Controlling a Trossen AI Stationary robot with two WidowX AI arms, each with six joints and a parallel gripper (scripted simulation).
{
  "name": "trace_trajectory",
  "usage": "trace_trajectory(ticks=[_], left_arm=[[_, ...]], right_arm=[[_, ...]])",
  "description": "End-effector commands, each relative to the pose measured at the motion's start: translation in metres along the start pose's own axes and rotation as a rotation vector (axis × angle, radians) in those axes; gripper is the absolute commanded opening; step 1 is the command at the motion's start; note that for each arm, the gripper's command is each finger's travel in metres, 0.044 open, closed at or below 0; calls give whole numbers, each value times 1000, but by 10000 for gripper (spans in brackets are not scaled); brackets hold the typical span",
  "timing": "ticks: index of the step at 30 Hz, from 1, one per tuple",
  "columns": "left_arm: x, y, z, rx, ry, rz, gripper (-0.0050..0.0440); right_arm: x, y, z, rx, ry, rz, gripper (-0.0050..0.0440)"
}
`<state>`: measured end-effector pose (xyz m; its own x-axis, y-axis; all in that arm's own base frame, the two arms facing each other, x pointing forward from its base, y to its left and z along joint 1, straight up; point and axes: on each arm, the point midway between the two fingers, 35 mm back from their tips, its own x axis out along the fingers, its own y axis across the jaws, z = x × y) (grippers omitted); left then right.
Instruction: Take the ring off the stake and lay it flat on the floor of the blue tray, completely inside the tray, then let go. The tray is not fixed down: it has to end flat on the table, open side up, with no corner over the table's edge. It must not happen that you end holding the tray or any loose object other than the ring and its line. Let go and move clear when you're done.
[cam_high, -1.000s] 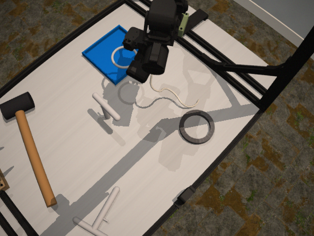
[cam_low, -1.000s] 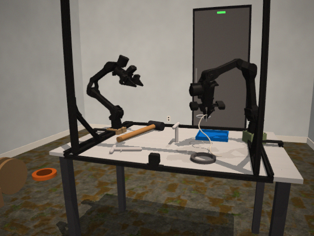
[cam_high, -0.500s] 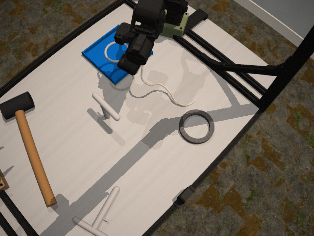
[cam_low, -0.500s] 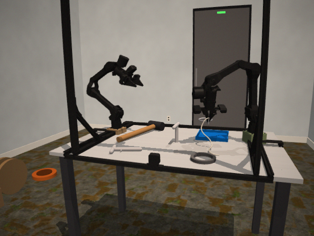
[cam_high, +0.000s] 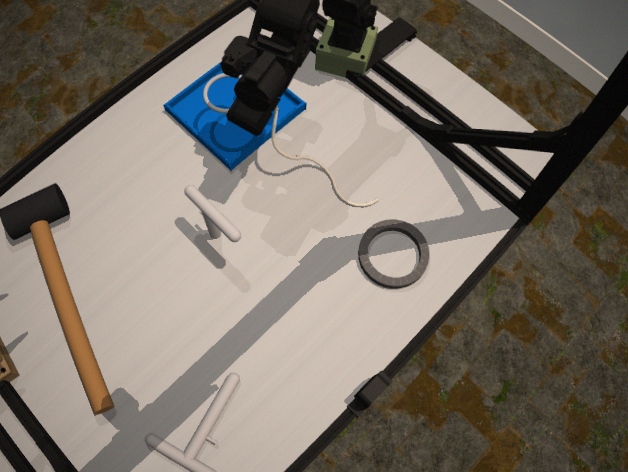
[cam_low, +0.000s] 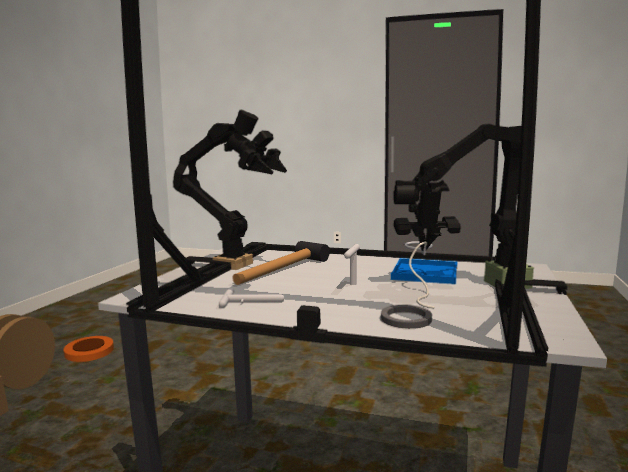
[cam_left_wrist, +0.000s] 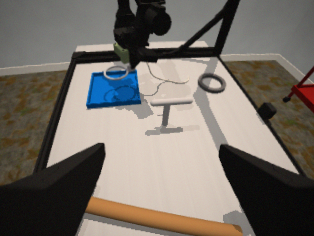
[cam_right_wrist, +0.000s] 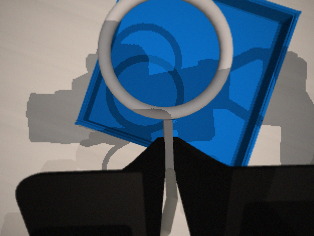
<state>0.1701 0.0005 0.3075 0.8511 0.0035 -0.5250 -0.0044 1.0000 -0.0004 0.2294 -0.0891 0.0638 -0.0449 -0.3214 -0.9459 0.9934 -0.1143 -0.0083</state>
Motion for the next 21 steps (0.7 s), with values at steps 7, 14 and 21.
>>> trace_trajectory(ticks=[7, 14, 21], left_arm=[[0, -1, 0, 3, 1, -4, 400], [0, -1, 0, 3, 1, -4, 400], [0, -1, 0, 3, 1, -4, 400]], right_arm=[[24, -26, 13, -1, -8, 10, 0], [32, -34, 15, -1, -10, 9, 0], [39, -33, 13, -1, -10, 9, 0]])
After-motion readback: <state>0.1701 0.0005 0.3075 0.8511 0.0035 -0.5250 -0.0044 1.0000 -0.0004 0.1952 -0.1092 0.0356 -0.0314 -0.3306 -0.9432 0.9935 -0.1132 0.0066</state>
